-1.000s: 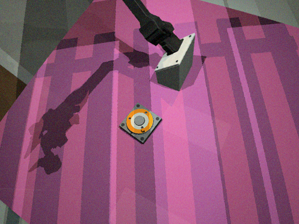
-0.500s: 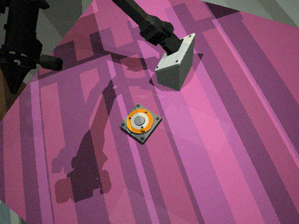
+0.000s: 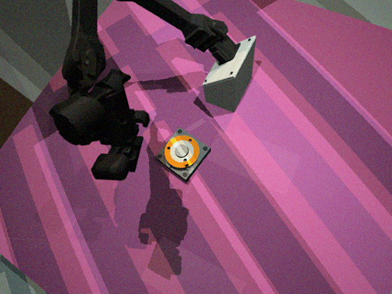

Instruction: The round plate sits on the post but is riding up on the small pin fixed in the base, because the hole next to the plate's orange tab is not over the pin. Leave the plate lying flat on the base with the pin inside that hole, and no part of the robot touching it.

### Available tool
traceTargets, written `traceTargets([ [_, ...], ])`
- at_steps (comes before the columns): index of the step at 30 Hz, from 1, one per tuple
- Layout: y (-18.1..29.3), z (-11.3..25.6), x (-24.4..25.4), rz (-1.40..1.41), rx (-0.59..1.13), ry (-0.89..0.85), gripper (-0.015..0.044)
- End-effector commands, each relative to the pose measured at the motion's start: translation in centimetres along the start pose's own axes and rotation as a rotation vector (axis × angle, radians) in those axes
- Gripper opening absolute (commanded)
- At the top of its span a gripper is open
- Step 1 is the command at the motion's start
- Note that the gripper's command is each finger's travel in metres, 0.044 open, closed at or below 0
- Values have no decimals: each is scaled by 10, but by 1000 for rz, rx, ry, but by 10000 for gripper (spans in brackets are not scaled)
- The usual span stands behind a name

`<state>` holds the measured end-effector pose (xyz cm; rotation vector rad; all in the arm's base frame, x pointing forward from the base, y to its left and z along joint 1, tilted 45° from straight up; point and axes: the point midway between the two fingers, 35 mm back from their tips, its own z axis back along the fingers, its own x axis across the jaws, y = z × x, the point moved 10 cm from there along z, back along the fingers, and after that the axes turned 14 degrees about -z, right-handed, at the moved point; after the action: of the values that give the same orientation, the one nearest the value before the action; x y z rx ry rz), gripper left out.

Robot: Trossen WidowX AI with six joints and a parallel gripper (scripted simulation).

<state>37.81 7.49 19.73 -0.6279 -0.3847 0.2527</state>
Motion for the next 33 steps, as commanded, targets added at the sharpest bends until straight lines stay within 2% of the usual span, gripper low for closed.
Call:
traceTargets([
  [1,35,-44,-31,407,19,193,0],
  [3,41,-53,-39,502,31,236,0],
  [6,65,-86,-71,884,107,401,0],
  [9,77,-102,-92,1111,177,496,0],
  [19,80,-102,-98,1122,181,500,0],
  [27,75,-140,-118,1122,179,502,0],
  [33,75,-144,-120,1122,179,502,0],
])
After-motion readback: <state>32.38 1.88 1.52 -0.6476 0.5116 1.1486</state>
